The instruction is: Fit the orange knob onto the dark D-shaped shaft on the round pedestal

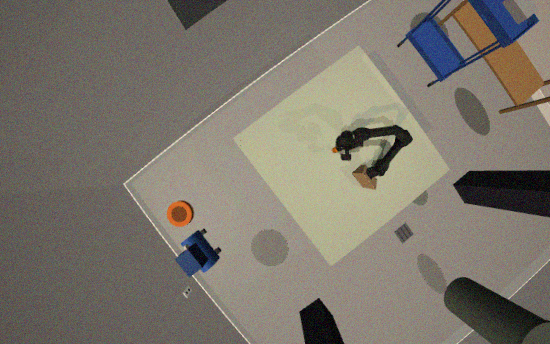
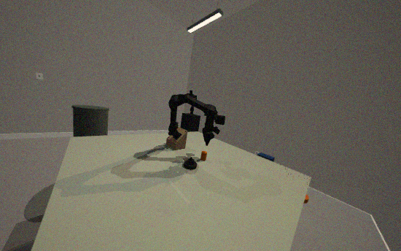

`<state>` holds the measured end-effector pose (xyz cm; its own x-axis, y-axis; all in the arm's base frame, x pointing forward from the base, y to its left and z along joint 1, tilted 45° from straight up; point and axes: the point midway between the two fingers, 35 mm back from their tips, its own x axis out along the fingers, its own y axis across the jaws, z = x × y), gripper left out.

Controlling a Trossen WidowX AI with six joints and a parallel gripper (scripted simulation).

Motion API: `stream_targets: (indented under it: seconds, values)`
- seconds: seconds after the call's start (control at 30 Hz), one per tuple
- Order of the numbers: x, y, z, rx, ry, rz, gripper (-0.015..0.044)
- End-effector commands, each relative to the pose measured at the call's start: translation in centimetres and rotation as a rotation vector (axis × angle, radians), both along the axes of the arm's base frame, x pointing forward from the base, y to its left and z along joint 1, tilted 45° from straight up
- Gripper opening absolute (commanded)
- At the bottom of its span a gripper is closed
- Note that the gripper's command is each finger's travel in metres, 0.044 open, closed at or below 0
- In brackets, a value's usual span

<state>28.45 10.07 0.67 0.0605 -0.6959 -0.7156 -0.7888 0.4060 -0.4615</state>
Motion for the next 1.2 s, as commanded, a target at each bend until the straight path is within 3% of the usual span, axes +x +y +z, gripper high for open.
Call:
stream_targets:
  seconds: [0.0,0.2,0.63,0.77,1.17]
  values:
    - [0.0,-0.1,0.0,0.023,-0.34,-0.344,0.044]
    - [0.0,-0.1,0.0,0.049,-0.638,-0.648,0.044]
    - [-0.1,-0.1,0.1,0.049,-0.638,-0.648,0.044]
    - [0.4,-2.3,-2.3,0.048,-0.639,-0.648,0.044]
    - [0.5,-3.7,-3.6,0.048,-0.639,-0.648,0.044]
